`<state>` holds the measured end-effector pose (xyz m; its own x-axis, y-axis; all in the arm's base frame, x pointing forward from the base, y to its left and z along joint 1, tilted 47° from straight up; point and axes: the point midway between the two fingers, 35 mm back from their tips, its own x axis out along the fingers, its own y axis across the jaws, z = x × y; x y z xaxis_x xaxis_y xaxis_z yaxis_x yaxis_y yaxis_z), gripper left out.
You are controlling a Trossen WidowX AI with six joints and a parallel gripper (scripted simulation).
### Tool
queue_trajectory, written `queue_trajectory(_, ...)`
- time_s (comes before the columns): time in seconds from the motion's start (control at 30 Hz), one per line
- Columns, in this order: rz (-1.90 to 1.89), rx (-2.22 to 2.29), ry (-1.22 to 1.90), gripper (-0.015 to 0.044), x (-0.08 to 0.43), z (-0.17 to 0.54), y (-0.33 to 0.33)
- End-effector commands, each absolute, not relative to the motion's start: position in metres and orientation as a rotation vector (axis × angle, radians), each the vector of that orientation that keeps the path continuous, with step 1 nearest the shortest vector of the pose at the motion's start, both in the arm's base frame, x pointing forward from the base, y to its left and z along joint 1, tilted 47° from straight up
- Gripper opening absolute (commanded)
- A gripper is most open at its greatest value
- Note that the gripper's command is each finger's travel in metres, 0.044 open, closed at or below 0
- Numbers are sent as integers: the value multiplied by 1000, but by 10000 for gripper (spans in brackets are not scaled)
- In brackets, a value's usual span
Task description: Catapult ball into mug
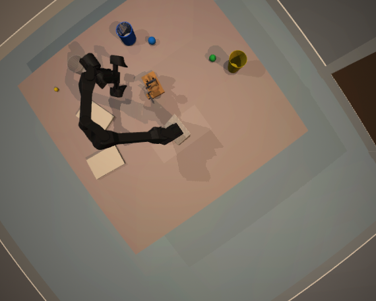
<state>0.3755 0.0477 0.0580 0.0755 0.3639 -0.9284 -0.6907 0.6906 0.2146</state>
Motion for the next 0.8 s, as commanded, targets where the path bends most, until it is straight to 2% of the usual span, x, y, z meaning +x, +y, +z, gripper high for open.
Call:
queue_trajectory(0.0, 747, -201, 1244, 440, 398, 58, 35)
queue_trajectory(0.77, 448, 509, 1040, 440, 510, 45, -79)
